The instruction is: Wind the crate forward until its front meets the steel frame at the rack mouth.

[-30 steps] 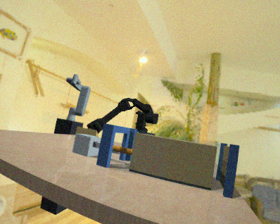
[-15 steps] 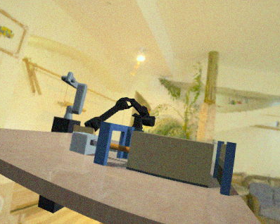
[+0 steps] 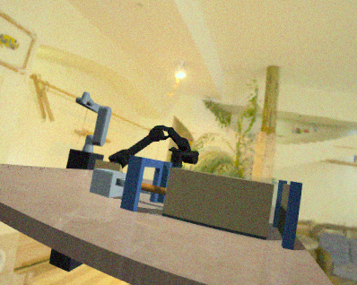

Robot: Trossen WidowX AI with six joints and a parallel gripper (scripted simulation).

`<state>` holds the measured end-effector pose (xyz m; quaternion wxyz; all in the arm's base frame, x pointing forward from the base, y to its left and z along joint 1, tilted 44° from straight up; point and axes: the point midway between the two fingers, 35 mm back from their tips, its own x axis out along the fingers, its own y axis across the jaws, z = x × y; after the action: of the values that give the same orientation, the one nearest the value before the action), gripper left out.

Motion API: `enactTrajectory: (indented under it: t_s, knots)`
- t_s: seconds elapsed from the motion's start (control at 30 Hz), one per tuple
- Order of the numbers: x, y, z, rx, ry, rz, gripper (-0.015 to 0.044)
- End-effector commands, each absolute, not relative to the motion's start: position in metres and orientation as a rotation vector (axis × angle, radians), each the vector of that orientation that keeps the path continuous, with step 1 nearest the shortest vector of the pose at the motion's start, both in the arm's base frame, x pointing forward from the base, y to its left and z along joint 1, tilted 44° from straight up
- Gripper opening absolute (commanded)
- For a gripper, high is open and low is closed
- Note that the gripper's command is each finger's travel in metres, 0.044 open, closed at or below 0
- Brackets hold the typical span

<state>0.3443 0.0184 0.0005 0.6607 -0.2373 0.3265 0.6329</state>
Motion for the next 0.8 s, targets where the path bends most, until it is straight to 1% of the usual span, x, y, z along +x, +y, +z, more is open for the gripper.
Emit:
enactTrajectory:
  t_s: [0.0, 0.13, 0.47, 0.5, 0.53, 0.67, 0.77]
  knots:
    - [0.345, 0.018, 0.001, -0.539, 0.737, 1.431, 0.0204]
    - [0.345, 0.018, 0.001, -0.539, 0.737, 1.431, 0.0099]
    - [0.345, 0.018, 0.001, -0.539, 0.737, 1.431, 0.0032]
    - [0.345, 0.018, 0.001, -0.539, 0.737, 1.431, 0.0006]
    - [0.345, 0.018, 0.001, -0.539, 0.737, 1.431, 0.0000]
    - [0.345, 0.016, 0.003, -0.538, 0.737, 1.431, 0.0000]
    - [0.350, -0.008, 0.026, -0.525, 0.729, 1.435, 0.0000]
